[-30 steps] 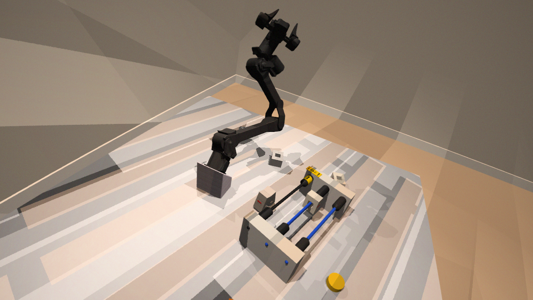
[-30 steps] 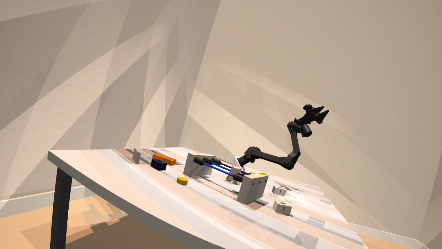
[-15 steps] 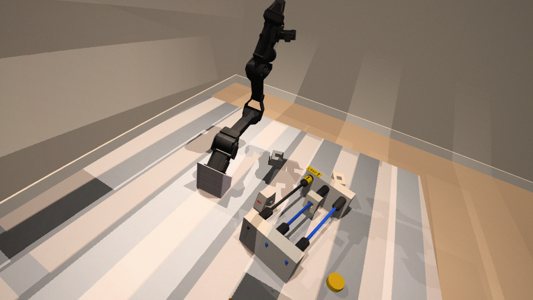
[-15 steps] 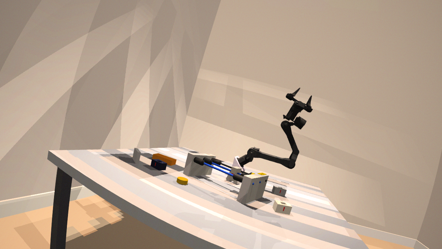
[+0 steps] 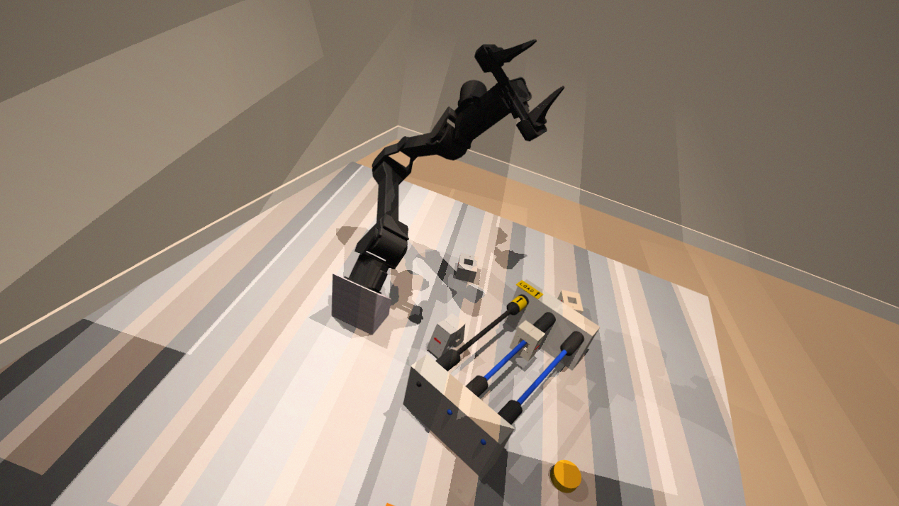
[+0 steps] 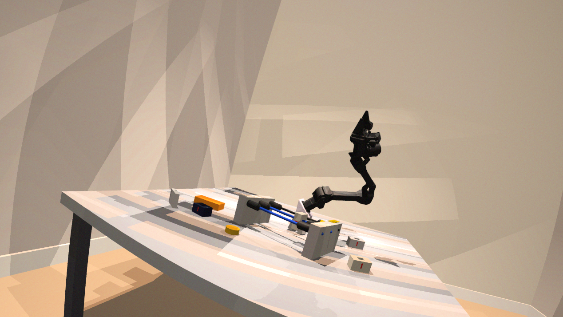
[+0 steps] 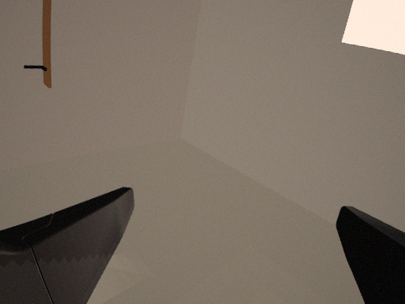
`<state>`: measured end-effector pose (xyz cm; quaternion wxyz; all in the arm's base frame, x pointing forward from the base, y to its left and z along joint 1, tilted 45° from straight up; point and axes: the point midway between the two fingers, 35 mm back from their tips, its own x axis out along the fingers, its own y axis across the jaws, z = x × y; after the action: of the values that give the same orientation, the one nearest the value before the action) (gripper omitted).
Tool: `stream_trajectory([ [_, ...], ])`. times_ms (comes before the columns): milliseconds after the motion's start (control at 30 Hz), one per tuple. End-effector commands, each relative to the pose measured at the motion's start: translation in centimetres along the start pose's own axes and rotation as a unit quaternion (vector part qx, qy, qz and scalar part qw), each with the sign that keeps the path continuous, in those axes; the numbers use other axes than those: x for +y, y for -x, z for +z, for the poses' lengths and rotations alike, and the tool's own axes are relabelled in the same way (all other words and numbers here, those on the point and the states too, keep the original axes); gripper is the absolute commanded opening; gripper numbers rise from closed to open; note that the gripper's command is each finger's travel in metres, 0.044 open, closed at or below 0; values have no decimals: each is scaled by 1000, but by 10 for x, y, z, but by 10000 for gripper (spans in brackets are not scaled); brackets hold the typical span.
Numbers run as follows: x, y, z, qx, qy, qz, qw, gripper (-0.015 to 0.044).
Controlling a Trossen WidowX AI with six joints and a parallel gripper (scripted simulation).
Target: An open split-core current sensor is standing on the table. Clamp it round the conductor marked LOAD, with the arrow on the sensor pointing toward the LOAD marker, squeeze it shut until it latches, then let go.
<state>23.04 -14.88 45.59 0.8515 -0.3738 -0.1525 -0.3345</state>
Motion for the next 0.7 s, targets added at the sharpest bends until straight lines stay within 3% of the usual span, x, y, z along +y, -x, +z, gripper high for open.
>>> stream_trajectory([
  [0, 75, 8, -2, 29, -159, 117, 980, 440],
  [267, 194, 66, 17, 121, -369, 310, 868, 440],
  [667, 213, 76, 16, 145, -364, 349, 851, 440],
])
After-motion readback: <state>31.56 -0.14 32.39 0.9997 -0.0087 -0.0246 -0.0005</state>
